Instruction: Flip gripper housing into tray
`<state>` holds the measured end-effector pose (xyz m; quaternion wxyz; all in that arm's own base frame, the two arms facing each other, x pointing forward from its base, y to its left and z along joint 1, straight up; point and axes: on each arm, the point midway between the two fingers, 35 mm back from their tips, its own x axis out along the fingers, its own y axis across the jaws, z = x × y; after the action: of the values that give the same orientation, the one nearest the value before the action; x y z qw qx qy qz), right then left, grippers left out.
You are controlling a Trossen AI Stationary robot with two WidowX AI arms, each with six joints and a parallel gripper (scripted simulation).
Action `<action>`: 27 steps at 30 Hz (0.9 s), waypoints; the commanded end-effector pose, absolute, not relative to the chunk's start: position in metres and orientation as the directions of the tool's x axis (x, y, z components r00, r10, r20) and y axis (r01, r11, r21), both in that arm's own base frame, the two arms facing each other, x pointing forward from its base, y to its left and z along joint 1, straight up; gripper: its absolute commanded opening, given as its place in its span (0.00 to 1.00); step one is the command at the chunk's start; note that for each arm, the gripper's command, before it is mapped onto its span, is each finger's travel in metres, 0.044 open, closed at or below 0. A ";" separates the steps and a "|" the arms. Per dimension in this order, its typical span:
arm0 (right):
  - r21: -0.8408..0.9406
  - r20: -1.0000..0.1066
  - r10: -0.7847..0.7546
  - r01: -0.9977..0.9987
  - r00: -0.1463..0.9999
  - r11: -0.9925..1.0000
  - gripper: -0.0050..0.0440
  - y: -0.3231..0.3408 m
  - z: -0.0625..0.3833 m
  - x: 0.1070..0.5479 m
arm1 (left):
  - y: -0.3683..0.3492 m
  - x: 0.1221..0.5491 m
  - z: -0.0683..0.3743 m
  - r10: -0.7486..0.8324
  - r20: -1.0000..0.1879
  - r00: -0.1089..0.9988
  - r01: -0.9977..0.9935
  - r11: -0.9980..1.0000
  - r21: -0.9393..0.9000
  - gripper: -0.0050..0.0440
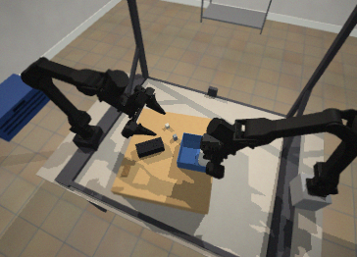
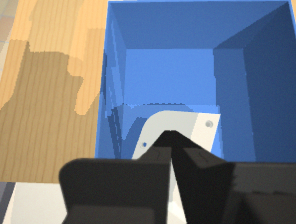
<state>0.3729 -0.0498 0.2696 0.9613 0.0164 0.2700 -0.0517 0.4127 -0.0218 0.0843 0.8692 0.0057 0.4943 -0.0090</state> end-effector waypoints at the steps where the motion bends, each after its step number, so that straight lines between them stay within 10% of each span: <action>1: -0.001 -0.499 -0.096 0.110 0.861 0.994 0.99 -0.050 0.280 0.372 | -0.022 0.411 0.089 -0.011 -0.853 0.522 0.019 1.000 -0.001 0.10; 27: -0.001 -0.499 -0.096 0.110 0.861 0.994 0.99 -0.050 0.280 0.372 | -0.023 0.411 0.092 -0.011 -0.853 0.522 0.019 1.000 -0.001 0.10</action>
<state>0.3729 -0.0498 0.2696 0.9613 0.0164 0.2700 -0.0517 0.4086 -0.0230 0.0844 0.8688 0.0053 0.4950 -0.0098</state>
